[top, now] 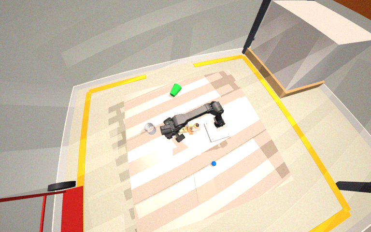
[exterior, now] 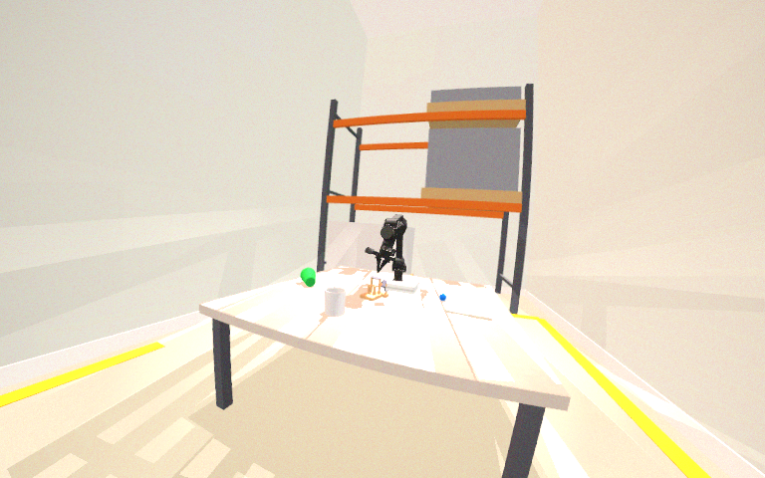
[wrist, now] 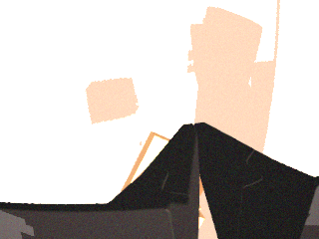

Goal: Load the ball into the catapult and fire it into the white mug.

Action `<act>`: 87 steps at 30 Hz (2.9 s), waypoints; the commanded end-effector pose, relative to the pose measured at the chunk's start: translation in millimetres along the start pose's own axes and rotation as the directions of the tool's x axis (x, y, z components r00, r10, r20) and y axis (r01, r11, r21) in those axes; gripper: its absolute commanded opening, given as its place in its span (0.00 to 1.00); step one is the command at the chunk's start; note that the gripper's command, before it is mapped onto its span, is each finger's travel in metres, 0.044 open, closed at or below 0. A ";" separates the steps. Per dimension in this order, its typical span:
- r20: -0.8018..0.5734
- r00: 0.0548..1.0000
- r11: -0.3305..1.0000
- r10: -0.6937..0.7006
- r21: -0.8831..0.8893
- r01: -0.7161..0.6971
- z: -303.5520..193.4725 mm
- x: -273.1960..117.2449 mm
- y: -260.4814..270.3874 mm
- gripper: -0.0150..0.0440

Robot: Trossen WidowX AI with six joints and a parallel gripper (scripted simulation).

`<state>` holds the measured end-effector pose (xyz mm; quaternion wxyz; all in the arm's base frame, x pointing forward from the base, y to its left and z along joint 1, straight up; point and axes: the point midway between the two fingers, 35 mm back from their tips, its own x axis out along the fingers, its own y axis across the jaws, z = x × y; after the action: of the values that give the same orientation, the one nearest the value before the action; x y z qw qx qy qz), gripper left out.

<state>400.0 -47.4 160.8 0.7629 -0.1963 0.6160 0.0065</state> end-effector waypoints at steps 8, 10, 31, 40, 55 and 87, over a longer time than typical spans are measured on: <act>-0.224 0.974 0.956 -0.030 -0.290 -0.038 -51.0 7.7 53.5 0.25; -0.259 0.965 0.939 -0.043 -0.339 -0.049 -60.3 7.6 61.0 0.25; -0.507 0.805 0.599 -0.308 -0.760 -0.250 -155.2 -9.3 105.6 0.25; -0.519 0.780 0.543 -0.350 -0.791 -0.282 -165.2 -12.8 107.1 0.25; -0.519 0.780 0.543 -0.350 -0.791 -0.282 -165.5 6.8 113.0 0.25; -0.518 0.781 0.543 -0.349 -0.791 -0.282 -173.0 56.9 127.5 0.25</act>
<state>221.1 5.1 48.3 0.3285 -0.5375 0.7458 0.2169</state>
